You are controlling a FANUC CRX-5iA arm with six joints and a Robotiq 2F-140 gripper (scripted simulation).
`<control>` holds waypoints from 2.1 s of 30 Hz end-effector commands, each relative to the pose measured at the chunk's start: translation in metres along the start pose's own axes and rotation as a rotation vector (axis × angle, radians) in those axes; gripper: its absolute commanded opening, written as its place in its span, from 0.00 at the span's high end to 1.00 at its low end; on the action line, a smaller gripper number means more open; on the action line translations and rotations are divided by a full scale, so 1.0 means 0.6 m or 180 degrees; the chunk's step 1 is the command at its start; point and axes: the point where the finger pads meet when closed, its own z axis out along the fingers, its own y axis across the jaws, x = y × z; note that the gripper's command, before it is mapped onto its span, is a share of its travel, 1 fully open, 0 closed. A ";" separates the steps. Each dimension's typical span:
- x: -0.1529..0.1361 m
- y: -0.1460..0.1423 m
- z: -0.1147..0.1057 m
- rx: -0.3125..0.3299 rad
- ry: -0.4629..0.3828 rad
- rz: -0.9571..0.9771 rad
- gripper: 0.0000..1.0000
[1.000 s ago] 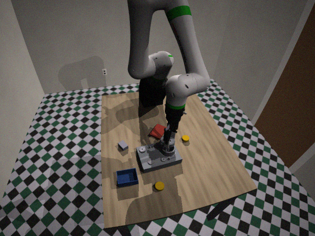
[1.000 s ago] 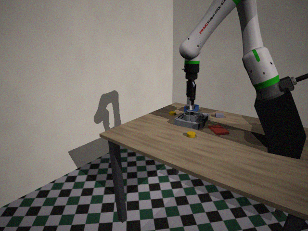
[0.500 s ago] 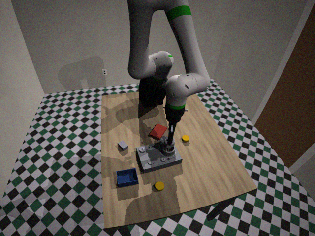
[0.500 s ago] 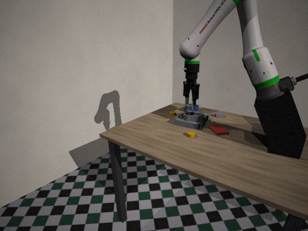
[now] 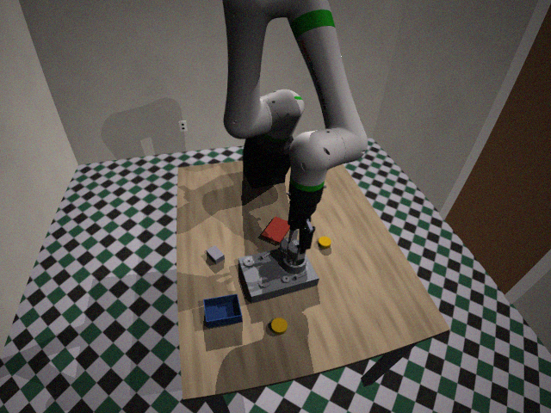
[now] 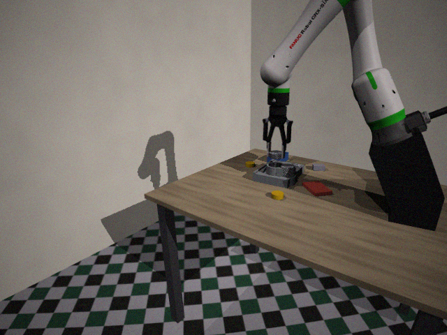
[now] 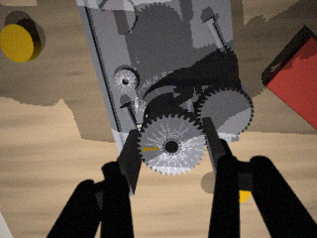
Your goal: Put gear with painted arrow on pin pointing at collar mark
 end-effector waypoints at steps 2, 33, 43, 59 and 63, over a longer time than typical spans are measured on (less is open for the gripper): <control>0.000 0.000 0.000 0.0001 0.0000 -0.0585 1.00; 0.000 0.000 0.000 0.0001 0.0001 -0.3071 1.00; 0.000 0.000 0.000 0.0001 0.0001 -0.3543 1.00; 0.000 0.000 0.000 0.0001 0.0001 -0.3791 1.00; 0.000 0.000 0.000 0.0001 0.0001 -0.3802 1.00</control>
